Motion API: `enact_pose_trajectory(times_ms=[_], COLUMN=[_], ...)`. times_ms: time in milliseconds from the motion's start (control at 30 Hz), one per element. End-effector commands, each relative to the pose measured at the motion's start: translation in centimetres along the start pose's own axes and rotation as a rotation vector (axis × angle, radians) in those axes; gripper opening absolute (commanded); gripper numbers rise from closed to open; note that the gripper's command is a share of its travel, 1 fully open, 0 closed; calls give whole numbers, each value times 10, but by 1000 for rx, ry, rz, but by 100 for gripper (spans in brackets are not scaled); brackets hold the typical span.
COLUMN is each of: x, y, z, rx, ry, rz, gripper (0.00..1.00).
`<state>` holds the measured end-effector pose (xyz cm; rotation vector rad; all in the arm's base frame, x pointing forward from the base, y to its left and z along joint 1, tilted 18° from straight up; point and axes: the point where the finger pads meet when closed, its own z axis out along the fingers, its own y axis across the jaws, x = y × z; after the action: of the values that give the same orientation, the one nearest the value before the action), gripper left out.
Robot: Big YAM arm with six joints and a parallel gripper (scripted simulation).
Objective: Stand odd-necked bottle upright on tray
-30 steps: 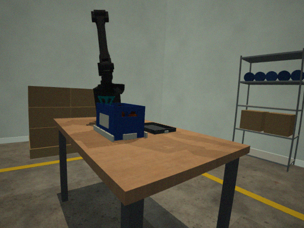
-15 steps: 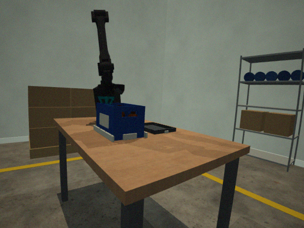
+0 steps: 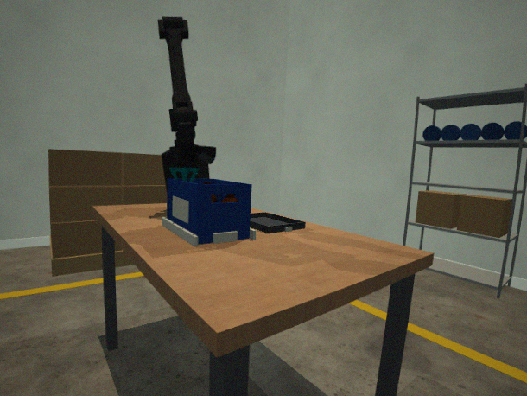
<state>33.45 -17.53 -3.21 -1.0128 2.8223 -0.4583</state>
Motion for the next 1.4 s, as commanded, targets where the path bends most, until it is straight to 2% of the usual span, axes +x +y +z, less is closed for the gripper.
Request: enact_pose_trajectory(times_ms=[0,567,600,1367], x=[3,3,3,3], y=[-3,-3,-3,-2], z=[4,4,4,3], rx=[6,6,6,4], ry=[-1,-1,-1,-1], rz=[1,1,1,0], gripper=[61,61,0,0])
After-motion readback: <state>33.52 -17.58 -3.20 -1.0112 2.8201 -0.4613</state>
